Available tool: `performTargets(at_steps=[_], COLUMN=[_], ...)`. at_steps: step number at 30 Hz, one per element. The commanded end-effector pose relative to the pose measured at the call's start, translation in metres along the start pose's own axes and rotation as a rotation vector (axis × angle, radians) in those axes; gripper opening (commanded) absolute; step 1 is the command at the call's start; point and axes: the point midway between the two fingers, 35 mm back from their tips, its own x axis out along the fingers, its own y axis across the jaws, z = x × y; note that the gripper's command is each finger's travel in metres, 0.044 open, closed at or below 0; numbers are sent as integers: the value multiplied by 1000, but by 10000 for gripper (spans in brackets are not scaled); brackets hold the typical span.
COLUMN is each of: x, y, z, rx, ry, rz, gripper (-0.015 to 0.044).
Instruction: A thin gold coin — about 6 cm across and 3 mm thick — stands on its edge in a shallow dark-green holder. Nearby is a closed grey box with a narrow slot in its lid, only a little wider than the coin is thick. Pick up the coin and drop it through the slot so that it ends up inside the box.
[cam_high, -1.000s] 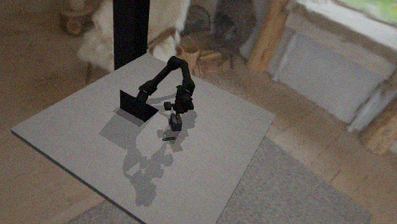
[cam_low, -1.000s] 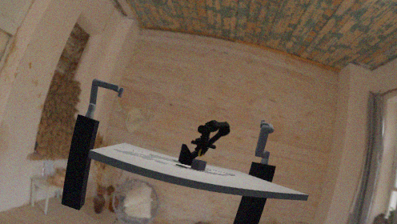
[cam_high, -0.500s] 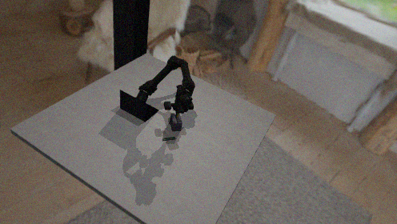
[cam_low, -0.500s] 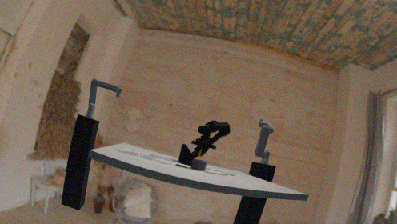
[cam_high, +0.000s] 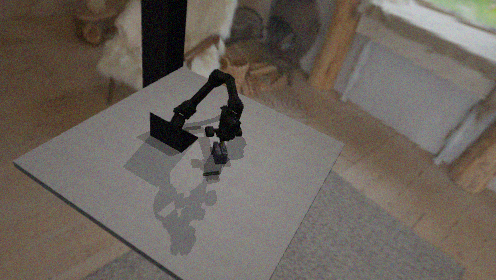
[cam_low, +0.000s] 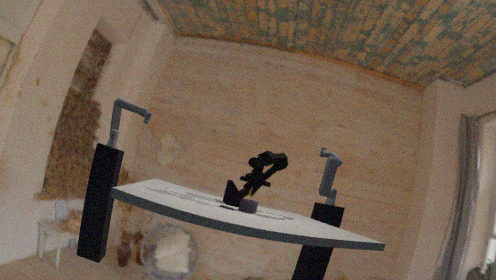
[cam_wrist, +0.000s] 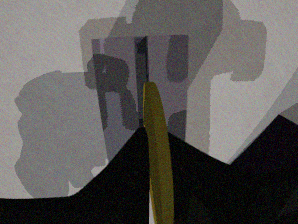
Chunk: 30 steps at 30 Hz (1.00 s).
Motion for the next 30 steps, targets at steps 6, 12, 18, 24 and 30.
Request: performTargets(at_steps=[6, 12, 18, 24, 30], x=[0, 4, 6, 9, 11], y=[0, -1, -2, -1, -1], z=[1, 0, -1, -1, 0], rx=[-1, 2, 8, 6, 5], ry=[0, 0, 0, 0, 0], rz=[0, 0, 0, 0, 1], gripper=[0, 0, 0, 0, 0])
